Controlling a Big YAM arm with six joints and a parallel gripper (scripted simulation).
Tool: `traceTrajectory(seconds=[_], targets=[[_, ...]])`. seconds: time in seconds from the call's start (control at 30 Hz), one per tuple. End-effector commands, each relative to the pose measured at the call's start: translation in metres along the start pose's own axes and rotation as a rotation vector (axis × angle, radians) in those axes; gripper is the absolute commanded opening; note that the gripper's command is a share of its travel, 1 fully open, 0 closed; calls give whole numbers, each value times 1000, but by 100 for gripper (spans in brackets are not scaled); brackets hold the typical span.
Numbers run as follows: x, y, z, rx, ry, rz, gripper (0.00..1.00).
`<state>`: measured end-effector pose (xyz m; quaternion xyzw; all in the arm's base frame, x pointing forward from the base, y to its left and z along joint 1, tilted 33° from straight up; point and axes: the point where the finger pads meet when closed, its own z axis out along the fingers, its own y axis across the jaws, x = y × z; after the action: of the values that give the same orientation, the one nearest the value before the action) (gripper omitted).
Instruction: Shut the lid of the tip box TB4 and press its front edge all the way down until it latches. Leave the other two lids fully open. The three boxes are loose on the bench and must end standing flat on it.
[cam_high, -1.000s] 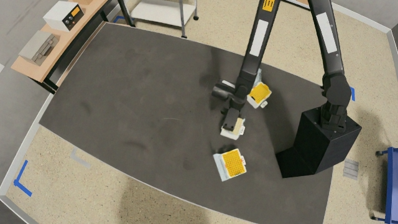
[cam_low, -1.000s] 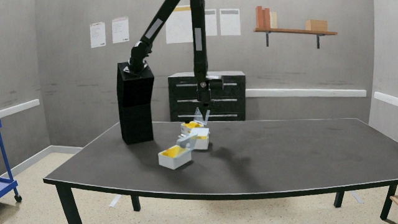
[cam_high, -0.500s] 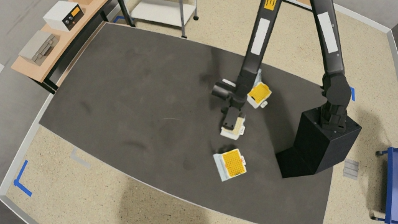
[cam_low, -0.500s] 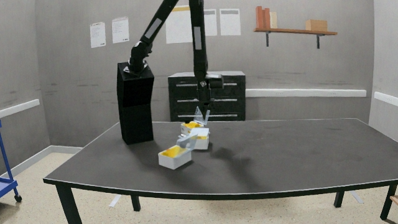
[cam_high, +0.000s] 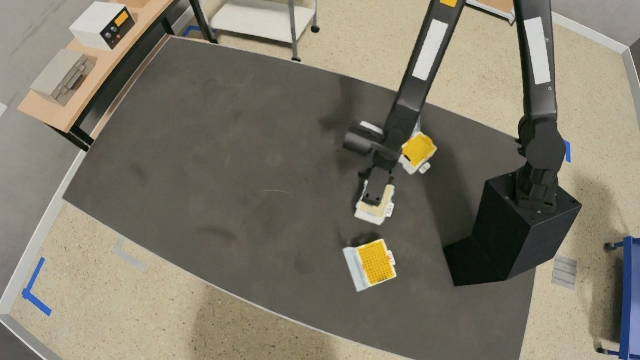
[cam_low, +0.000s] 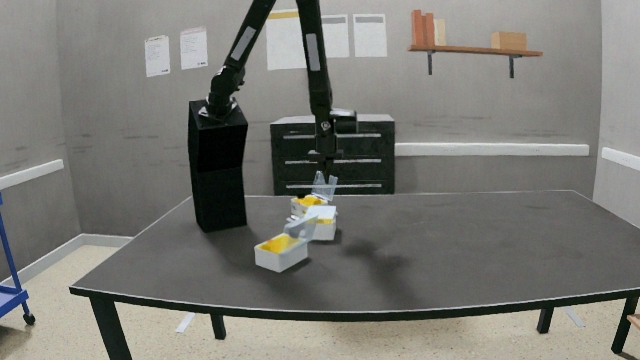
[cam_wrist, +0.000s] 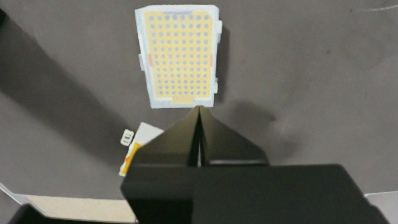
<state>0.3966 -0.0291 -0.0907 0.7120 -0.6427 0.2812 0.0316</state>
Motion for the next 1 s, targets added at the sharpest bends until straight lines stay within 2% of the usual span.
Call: traceTrajectory(seconds=[0.0,0.2,0.23,0.27,0.43,0.47,0.53,0.6,0.63,0.97], targets=[[-5,-7,-12,14,-4,5,0],[-5,-4,-20,9,-5,3,0],[-8,4,-15,-13,-6,-9,0],[-5,-3,-23,7,-5,2,0],[-5,-9,-28,15,-6,6,0],[-8,-2,-22,-7,-6,-5,0],[-6,3,-19,-18,-3,-2,0],[-5,1,-21,-13,-3,-2,0],[-2,-5,-23,5,-3,5,0],[-2,-5,-23,5,-3,5,0]])
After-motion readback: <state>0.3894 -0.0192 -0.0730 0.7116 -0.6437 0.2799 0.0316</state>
